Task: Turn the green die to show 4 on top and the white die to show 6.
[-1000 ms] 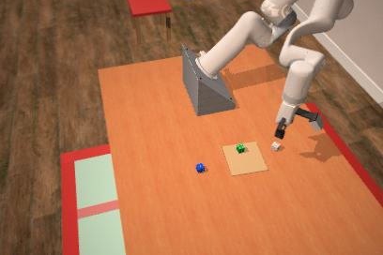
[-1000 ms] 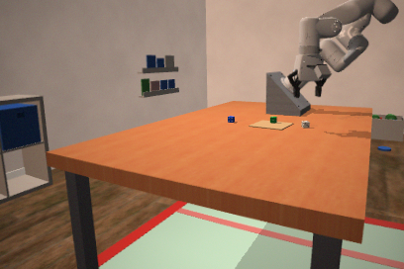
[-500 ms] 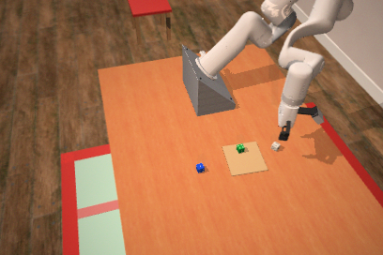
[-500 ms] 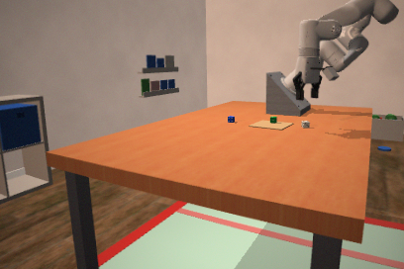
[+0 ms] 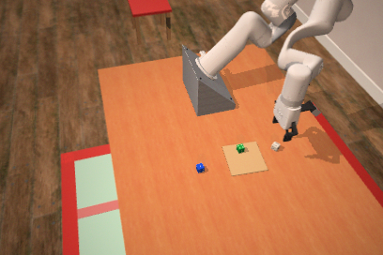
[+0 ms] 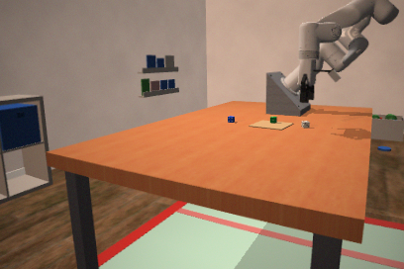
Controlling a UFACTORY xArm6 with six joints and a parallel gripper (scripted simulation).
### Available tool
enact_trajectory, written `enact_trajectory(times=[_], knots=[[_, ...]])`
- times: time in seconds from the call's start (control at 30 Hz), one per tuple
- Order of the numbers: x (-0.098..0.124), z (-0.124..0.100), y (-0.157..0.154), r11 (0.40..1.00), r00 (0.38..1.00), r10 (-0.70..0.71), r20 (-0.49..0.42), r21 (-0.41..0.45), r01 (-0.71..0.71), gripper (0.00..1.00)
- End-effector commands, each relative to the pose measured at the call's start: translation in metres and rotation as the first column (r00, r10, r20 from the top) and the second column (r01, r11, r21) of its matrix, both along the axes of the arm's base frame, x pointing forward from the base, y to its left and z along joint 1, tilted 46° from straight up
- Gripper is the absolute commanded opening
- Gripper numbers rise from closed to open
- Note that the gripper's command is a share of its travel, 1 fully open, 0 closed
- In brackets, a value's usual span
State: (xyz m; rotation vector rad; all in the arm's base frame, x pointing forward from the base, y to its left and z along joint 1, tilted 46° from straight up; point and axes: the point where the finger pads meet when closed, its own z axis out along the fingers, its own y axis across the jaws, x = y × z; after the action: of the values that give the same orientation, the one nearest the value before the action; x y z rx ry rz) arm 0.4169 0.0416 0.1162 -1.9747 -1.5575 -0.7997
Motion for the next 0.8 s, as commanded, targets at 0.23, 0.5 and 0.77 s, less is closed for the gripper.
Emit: enact_trajectory(times=[0.23,0.5,0.77], knots=[[-0.0011,-0.0049,0.004,0.969,0.937,0.246,0.247,-0.076,-0.234,1.0],[-0.002,-0.0073,0.006,0.938,0.876,0.347,0.334,-0.127,-0.323,1.0],[-0.0027,-0.009,0.0074,0.911,0.824,0.413,0.388,-0.166,-0.378,1.0]])
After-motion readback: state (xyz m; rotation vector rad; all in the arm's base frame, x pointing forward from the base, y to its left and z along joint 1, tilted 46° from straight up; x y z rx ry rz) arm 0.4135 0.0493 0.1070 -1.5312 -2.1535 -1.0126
